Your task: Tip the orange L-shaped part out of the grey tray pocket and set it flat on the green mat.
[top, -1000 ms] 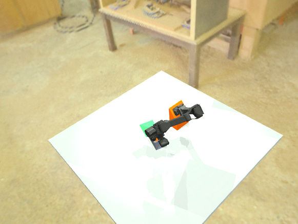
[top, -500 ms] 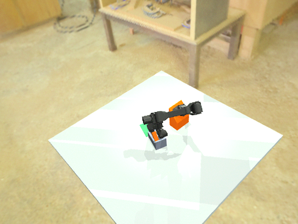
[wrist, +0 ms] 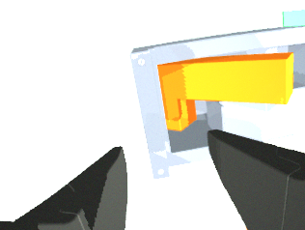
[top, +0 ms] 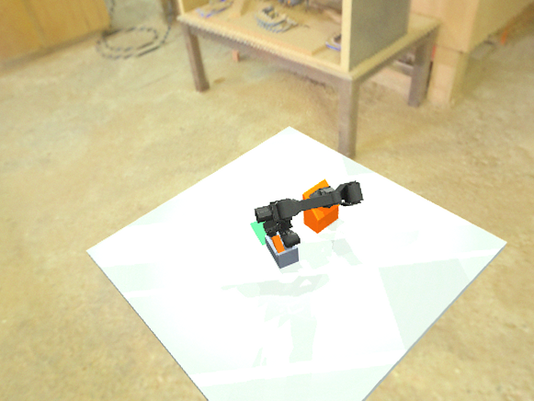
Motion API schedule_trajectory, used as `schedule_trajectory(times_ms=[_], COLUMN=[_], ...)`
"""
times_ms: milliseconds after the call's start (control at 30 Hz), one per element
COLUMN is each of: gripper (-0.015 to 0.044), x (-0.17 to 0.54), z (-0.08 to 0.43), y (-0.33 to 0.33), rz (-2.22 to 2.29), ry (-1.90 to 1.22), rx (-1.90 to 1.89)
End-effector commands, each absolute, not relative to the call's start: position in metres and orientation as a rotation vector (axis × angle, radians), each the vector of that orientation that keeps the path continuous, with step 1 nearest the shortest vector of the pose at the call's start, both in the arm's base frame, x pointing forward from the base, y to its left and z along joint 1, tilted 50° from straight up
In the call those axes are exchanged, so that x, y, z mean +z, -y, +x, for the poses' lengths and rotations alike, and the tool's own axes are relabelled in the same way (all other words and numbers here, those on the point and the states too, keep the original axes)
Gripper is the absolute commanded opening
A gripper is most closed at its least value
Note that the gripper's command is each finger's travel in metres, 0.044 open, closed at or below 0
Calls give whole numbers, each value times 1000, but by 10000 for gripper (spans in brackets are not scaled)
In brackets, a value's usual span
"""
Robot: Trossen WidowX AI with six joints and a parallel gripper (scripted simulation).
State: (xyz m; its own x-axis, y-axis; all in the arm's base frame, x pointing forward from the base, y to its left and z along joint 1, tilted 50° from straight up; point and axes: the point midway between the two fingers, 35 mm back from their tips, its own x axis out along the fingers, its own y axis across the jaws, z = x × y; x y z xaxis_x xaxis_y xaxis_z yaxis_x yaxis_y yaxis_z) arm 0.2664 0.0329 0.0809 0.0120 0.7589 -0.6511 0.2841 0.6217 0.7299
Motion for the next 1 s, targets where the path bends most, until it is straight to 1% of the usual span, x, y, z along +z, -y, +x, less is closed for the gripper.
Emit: schedule_trajectory(times_ms=[0,100,233,500,800,967], gripper=[180,180,280,280,280,280], x=[81,81,76,53,27,26], z=[267,267,266,263,255,254], y=[-33,-33,-28,-6,16,18], rz=[901,901,796,290,-293,-336], ry=[-1564,-1564,-1515,-1229,-791,-753], rx=[458,458,556,975,1362,1386])
